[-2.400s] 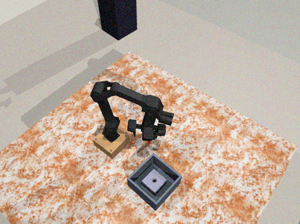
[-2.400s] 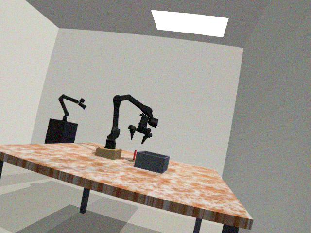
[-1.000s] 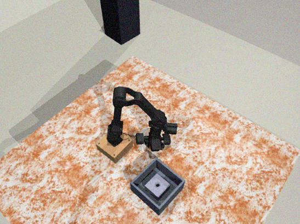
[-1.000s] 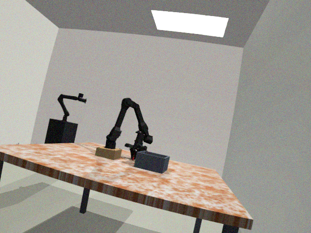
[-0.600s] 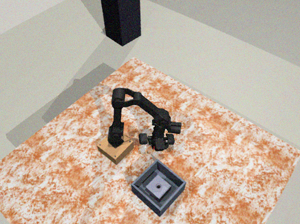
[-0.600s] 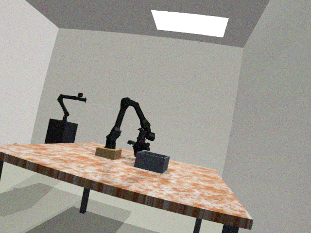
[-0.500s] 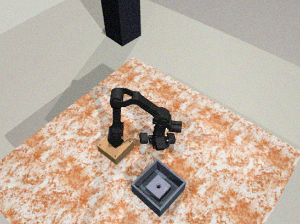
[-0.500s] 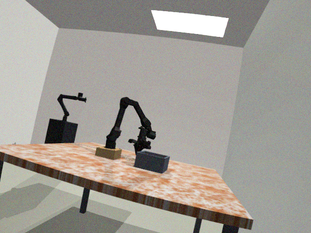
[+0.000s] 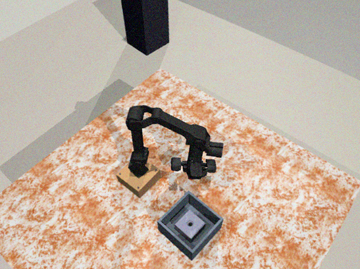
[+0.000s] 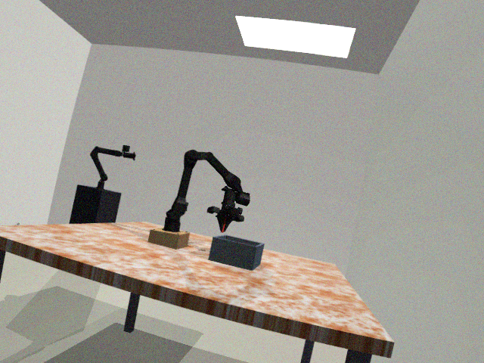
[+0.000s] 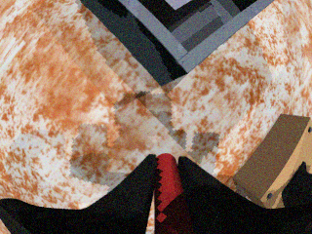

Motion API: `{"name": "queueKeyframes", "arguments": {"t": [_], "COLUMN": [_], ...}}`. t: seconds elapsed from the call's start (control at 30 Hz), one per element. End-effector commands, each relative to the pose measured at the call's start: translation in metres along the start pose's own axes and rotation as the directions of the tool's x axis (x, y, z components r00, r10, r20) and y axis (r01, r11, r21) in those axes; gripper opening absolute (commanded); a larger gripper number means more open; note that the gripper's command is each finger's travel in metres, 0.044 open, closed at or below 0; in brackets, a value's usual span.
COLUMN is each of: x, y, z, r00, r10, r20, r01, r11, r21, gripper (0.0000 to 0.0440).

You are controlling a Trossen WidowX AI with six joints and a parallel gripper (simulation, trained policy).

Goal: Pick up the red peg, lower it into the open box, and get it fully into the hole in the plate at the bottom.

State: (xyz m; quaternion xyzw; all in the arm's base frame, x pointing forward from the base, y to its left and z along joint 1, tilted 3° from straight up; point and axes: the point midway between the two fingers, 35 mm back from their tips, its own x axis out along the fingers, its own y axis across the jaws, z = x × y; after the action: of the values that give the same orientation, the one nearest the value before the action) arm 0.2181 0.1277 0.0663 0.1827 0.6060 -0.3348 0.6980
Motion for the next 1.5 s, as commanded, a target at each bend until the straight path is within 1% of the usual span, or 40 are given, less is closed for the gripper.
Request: {"name": "queueKeyframes", "arguments": {"t": [0.0,0.4,0.77,1.17,1.4,1.47], "x": [-0.007,-0.013,0.003,0.035,0.058,0.065], "y": [0.001,0.002,-0.004,-0.01,-0.009,-0.009], "z": [0.014,0.076,0.133,0.177,0.185,0.184], "r00": [1.0,0.997,0.996,0.997,0.998,0.998], "r10": [0.007,0.021,0.02,0.044,0.067,0.07], "r20": [0.02,0.071,0.091,0.06,0.022,0.006], "r01": [-0.007,-0.033,-0.041,-0.055,-0.069,-0.07], "r11": [0.999,0.984,0.971,0.978,0.987,0.99], "r21": [0.04,0.176,0.235,0.2,0.143,0.122], "gripper": [0.0,0.0,0.0,0.0,0.0,0.0015]}}
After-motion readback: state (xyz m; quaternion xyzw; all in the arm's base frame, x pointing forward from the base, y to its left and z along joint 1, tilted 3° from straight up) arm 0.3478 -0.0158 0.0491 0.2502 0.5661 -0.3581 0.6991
